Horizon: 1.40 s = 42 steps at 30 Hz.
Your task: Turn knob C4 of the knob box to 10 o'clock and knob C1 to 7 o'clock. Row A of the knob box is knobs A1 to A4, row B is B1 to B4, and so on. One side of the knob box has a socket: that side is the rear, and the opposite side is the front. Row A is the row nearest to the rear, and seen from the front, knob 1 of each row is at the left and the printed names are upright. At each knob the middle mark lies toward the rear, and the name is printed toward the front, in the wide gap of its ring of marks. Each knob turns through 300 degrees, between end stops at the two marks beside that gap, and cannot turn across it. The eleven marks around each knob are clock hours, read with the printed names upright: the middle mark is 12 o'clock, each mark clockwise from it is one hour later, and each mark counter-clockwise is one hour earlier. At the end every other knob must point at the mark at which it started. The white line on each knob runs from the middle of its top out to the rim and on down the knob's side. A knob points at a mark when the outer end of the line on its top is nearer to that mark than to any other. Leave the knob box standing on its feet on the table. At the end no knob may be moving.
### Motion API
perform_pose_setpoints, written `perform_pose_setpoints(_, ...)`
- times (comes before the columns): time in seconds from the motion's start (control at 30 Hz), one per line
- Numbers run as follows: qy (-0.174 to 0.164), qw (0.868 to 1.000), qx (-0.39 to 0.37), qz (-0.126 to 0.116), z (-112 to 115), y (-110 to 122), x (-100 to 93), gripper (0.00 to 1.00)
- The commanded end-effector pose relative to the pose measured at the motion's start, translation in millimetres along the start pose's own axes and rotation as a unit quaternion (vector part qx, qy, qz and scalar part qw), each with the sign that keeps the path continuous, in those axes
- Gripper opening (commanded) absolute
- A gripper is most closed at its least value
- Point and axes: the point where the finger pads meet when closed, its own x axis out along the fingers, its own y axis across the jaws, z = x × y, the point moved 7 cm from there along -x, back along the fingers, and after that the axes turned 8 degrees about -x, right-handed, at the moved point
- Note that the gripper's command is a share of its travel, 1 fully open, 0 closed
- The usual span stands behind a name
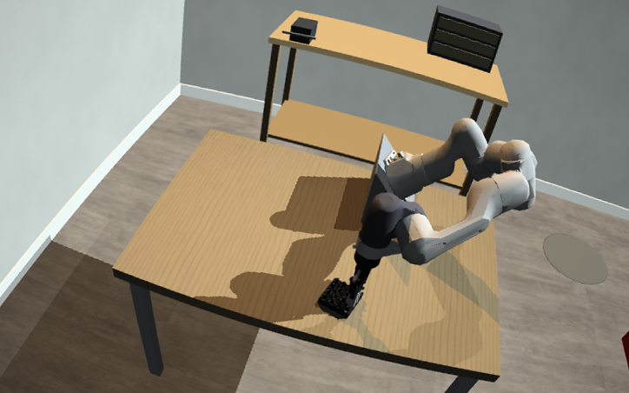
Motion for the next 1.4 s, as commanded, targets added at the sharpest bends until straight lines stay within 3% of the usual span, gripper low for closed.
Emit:
perform_pose_setpoints(0.0, 0.0, 1.0, 0.0, 0.0, 0.7, -0.7, 2.0, 0.05)
perform_pose_setpoints(0.67, 0.0, 1.0, -0.024, 0.0, 0.7, -0.7, 2.0, 0.05)
perform_pose_setpoints(1.07, 0.0, 0.997, -0.078, 0.0, 0.7, -0.7, 2.0, 0.05)
perform_pose_setpoints(1.37, 0.0, 0.988, -0.155, 0.0, 0.7, -0.7, 2.0, 0.05)
